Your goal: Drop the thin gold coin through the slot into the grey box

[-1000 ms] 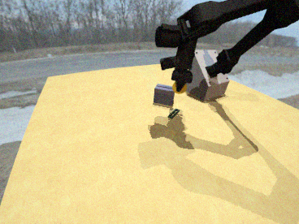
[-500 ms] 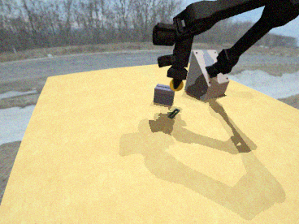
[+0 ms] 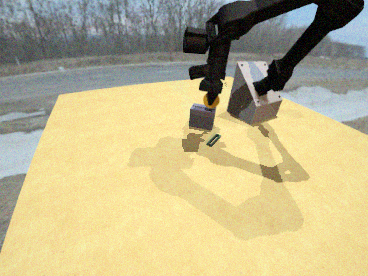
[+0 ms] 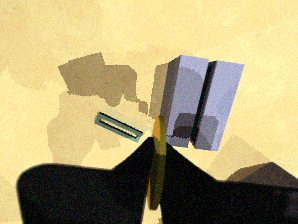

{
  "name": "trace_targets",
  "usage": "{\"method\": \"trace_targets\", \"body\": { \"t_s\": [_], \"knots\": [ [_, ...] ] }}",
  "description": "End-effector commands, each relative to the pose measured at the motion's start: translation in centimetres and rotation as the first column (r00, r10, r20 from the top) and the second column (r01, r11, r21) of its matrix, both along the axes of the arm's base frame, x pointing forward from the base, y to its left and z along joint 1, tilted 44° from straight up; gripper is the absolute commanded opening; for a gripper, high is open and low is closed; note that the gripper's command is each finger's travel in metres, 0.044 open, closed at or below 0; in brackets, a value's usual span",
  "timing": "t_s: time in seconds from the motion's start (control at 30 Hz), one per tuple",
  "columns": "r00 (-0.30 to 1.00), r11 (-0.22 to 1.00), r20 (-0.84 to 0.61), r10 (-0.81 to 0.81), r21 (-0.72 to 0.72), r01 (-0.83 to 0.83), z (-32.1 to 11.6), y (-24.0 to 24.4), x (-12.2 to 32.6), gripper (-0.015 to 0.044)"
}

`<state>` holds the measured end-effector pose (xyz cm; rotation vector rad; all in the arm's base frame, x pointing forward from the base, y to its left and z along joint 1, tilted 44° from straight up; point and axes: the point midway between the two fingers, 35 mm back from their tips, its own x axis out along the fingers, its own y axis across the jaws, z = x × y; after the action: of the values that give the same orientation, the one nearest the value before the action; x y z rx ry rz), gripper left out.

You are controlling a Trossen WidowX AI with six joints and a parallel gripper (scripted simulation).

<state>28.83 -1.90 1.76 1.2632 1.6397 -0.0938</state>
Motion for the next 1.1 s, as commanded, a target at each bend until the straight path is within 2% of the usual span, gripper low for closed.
{"method": "trace_targets", "body": {
  "t_s": [0.0,0.57,1.07],
  "knots": [
    [1.000,1.000,-0.009,0.006,-0.001,-0.006,-0.9,-0.5,-0.4,0.0000],
    [1.000,1.000,-0.013,0.005,0.009,-0.005,-3.8,-3.3,-1.6,0.0000],
    [1.000,1.000,-0.012,-0.002,0.010,0.002,-3.5,-3.2,-1.6,0.0000]
  ]
}}
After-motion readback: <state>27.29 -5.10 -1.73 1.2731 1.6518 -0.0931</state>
